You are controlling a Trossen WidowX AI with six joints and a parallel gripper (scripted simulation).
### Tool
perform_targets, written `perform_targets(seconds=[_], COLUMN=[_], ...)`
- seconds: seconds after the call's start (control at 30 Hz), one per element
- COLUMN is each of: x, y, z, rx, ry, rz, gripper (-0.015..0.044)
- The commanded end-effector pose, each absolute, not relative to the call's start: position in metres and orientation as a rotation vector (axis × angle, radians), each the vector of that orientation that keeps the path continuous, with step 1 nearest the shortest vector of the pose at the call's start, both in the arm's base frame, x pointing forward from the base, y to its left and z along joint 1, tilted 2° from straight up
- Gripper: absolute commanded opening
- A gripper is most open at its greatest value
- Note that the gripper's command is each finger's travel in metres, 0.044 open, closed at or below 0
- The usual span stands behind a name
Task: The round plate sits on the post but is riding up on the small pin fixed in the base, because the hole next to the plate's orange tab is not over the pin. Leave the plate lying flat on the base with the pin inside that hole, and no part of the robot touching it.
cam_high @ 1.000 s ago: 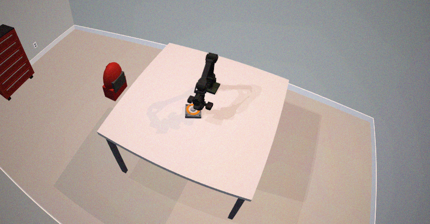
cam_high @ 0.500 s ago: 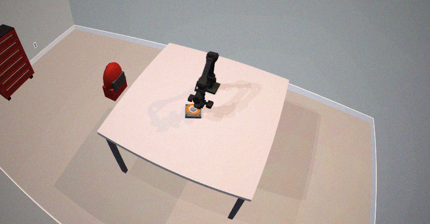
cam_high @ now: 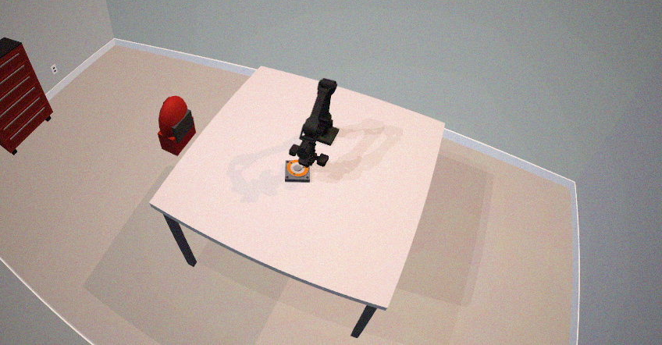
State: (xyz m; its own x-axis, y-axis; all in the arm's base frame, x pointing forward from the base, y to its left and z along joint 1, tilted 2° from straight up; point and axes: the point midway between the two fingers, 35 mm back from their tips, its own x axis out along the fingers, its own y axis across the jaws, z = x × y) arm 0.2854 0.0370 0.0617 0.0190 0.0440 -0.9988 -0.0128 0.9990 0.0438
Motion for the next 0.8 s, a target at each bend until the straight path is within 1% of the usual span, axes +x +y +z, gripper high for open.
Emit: perform_targets(seconds=[0.0,0.77], x=[0.2786,0.2735], y=[0.0346,0.0313], z=[0.0571,0.0569], rx=[0.018,0.018], ry=[1.57,1.57], rz=[0.04,0.04], gripper=[0.0,0.0])
